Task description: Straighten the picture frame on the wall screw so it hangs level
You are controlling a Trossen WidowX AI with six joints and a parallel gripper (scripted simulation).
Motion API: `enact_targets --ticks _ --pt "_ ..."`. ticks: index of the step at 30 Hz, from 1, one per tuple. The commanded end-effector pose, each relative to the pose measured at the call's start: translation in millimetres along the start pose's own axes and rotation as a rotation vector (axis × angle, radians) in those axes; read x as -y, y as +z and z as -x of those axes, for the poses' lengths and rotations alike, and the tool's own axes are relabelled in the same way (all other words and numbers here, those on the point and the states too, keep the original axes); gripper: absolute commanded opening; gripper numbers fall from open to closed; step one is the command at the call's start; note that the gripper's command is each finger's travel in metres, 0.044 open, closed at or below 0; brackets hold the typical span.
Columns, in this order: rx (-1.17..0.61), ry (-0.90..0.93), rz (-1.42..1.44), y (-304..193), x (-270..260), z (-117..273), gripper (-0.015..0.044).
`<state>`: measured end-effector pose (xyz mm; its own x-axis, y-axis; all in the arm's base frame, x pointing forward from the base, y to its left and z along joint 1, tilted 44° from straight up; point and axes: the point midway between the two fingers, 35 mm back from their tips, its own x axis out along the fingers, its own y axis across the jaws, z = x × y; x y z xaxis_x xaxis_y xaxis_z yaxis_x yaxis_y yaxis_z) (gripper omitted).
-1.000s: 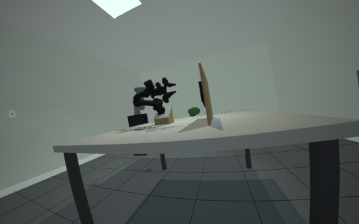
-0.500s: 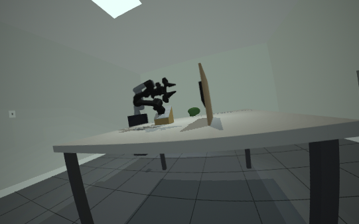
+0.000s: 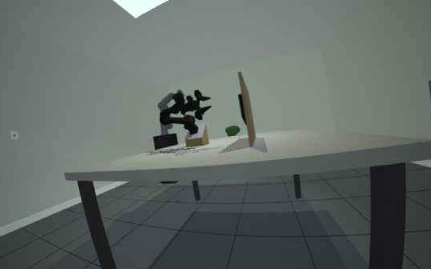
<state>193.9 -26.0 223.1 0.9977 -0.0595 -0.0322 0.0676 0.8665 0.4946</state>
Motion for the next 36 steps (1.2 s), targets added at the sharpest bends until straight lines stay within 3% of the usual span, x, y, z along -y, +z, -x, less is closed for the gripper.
enact_targets --ticks 1,28,36 --pt "0.002 0.005 0.006 0 -1 0 0.0260" --pt "0.000 0.000 0.000 0 0 -1 0.0260" --pt "0.004 0.004 0.004 0 18 -45 0.0260"
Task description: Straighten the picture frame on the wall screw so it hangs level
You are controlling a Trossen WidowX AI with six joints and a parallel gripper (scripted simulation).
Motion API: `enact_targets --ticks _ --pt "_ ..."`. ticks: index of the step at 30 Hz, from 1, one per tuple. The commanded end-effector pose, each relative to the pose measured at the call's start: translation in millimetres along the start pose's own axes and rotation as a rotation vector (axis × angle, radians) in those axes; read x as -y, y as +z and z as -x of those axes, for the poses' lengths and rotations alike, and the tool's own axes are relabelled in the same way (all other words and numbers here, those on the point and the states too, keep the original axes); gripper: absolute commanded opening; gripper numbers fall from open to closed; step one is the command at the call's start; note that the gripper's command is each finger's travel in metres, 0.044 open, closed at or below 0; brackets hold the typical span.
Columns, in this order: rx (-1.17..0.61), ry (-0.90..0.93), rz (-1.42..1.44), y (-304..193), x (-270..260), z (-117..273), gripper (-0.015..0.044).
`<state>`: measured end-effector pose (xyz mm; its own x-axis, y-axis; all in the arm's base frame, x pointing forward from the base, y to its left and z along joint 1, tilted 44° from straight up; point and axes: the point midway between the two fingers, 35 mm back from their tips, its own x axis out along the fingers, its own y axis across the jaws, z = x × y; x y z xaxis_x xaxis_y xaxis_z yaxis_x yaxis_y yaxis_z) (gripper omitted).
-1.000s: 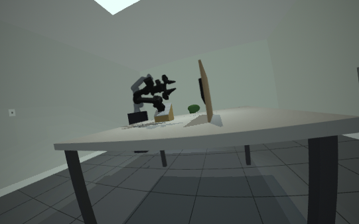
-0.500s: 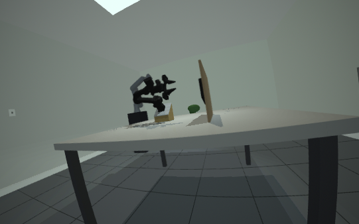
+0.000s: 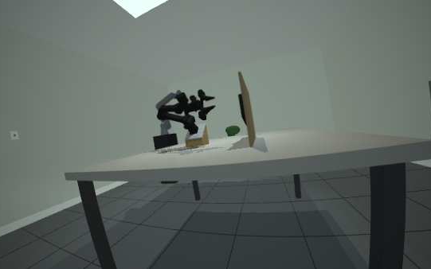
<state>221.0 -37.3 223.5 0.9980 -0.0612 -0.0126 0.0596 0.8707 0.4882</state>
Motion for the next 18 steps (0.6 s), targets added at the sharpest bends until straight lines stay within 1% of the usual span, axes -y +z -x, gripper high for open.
enact_targets --ticks 1,7,18 --pt "-0.014 -0.004 -0.003 -8 13 -22 0.0260" --pt "-0.012 -0.001 0.000 -19 29 -45 0.0260" --pt "-0.012 -0.001 0.000 -15 30 -43 0.0260"
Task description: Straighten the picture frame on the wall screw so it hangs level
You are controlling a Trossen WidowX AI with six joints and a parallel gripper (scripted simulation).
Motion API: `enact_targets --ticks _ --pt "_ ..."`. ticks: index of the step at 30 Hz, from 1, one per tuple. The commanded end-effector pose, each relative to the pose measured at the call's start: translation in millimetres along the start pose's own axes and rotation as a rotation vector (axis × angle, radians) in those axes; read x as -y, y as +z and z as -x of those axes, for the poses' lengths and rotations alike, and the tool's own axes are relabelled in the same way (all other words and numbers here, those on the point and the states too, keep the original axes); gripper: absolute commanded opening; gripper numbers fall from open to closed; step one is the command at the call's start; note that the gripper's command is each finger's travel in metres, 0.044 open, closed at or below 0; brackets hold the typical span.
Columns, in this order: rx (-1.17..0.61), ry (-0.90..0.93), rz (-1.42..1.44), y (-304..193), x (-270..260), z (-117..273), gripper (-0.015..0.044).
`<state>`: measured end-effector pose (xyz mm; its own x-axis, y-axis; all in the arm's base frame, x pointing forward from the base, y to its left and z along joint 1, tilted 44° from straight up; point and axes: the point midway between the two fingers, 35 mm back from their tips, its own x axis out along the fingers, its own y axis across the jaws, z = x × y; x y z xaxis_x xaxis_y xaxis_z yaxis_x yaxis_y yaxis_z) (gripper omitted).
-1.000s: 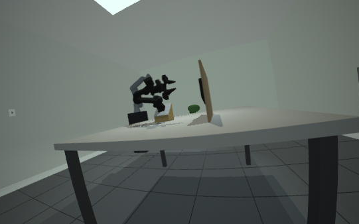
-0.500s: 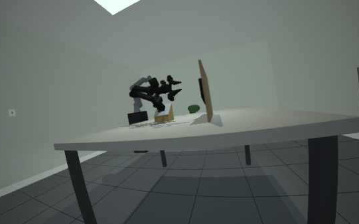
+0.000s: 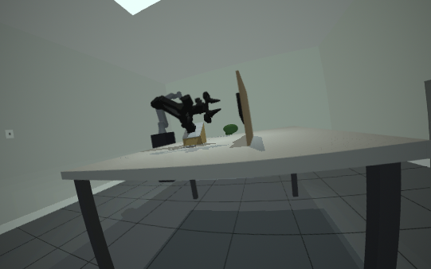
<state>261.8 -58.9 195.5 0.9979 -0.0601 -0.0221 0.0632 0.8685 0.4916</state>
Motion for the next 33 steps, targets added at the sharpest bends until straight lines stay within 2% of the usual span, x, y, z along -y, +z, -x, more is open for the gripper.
enact_targets --ticks 1,7,18,33 --pt "-0.003 0.003 0.004 0 1 -1 0.0260" --pt "-0.003 0.003 0.004 3 0 -10 0.0260" --pt "0.000 0.005 0.003 0 0 -79 0.0260" --pt "0.000 0.005 0.003 0 0 -81 0.0260"
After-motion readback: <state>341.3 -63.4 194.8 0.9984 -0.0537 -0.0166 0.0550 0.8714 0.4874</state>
